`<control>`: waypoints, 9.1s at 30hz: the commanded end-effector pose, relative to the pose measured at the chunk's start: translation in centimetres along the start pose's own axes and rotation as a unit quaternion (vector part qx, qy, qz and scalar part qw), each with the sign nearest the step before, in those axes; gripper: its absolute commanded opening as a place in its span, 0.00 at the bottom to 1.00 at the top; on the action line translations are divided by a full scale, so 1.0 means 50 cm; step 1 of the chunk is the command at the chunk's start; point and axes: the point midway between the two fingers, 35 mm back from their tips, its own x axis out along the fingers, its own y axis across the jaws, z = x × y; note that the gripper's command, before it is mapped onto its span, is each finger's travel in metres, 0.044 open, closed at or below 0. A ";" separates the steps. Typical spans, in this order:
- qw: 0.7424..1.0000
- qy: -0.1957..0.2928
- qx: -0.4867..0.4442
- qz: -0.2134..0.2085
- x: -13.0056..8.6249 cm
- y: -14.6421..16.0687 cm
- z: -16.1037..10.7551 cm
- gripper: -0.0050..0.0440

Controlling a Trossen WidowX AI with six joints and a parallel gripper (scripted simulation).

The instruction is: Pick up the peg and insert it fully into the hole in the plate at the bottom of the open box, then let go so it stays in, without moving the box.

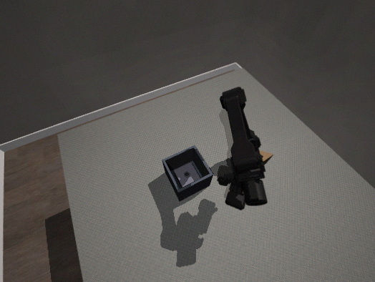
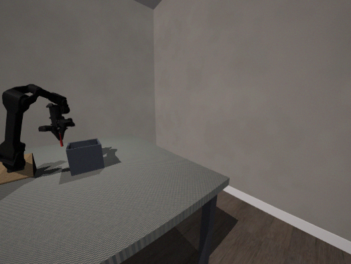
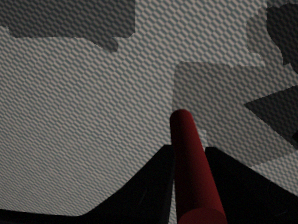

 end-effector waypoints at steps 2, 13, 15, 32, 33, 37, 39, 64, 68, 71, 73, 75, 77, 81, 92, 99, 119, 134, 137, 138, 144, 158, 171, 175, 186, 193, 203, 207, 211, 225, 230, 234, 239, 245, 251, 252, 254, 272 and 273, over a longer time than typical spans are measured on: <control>1.000 0.000 -0.001 0.013 -0.025 0.004 0.031 0.10; 1.000 -0.001 -0.009 0.021 -0.056 -0.003 0.081 0.10; 1.000 -0.002 -0.010 0.023 -0.062 -0.006 0.093 0.10; 0.999 -0.007 -0.021 0.034 -0.102 -0.034 0.167 0.10; 0.999 -0.007 -0.021 0.034 -0.102 -0.034 0.167 0.10; 0.999 -0.006 -0.022 0.035 -0.103 -0.036 0.167 0.10; 0.999 -0.006 -0.024 0.038 -0.103 -0.035 0.169 0.10; 0.996 -0.008 -0.038 0.076 -0.111 -0.023 0.269 0.10; 0.997 -0.011 -0.034 0.075 -0.110 -0.026 0.295 0.10; 0.997 -0.012 -0.032 0.073 -0.109 -0.029 0.315 0.10; 0.997 -0.014 -0.030 0.072 -0.108 -0.031 0.327 0.10; 0.997 -0.015 -0.028 0.071 -0.107 -0.034 0.340 0.10; 0.997 -0.016 -0.028 0.070 -0.106 -0.035 0.347 0.10; 0.997 -0.018 -0.025 0.068 -0.105 -0.040 0.366 0.10; 0.998 -0.025 -0.018 0.061 -0.100 -0.055 0.416 0.10; 0.998 -0.022 -0.018 0.050 -0.088 -0.054 0.413 0.10; 1.000 0.003 0.023 -0.007 0.026 -0.037 0.421 0.10; 1.000 0.003 0.024 -0.008 0.059 -0.027 0.424 0.10; 1.000 0.003 0.024 -0.008 0.063 -0.027 0.424 0.10; 1.000 0.003 0.024 -0.008 0.065 -0.027 0.424 0.10; 1.000 0.003 0.024 -0.008 0.083 -0.027 0.424 0.10; 1.000 0.003 0.024 -0.008 0.104 -0.027 0.424 0.10; 1.000 0.003 0.024 -0.008 0.136 -0.026 0.424 0.10; 1.000 0.003 0.024 -0.008 0.148 -0.027 0.424 0.10; 1.000 0.003 0.024 -0.008 0.159 -0.029 0.423 0.10; 1.000 0.006 0.026 -0.007 0.157 -0.027 0.423 0.10; 1.000 0.006 0.026 -0.007 0.157 -0.027 0.423 0.41; 1.000 0.006 0.026 -0.007 0.157 -0.027 0.423 0.41; 1.000 0.006 0.026 -0.007 0.157 -0.027 0.423 0.41; 1.000 0.006 0.025 -0.006 0.110 -0.022 0.425 0.41; 1.000 0.006 0.024 -0.006 0.079 -0.020 0.426 0.41; 1.000 0.005 0.024 -0.007 0.055 -0.021 0.426 0.41; 1.000 0.004 0.024 -0.007 0.016 -0.023 0.425 0.41; 1.000 0.003 0.024 -0.007 -0.003 -0.025 0.426 0.60; 1.000 0.003 0.024 -0.008 -0.011 -0.025 0.427 0.80; 1.000 0.003 0.024 -0.008 -0.013 -0.025 0.428 0.85; 1.000 0.003 0.024 -0.008 -0.016 -0.026 0.428 0.95; 1.000 0.003 0.024 -0.008 -0.016 -0.026 0.428 1.00; 1.000 0.003 0.024 -0.008 -0.016 -0.026 0.428 1.00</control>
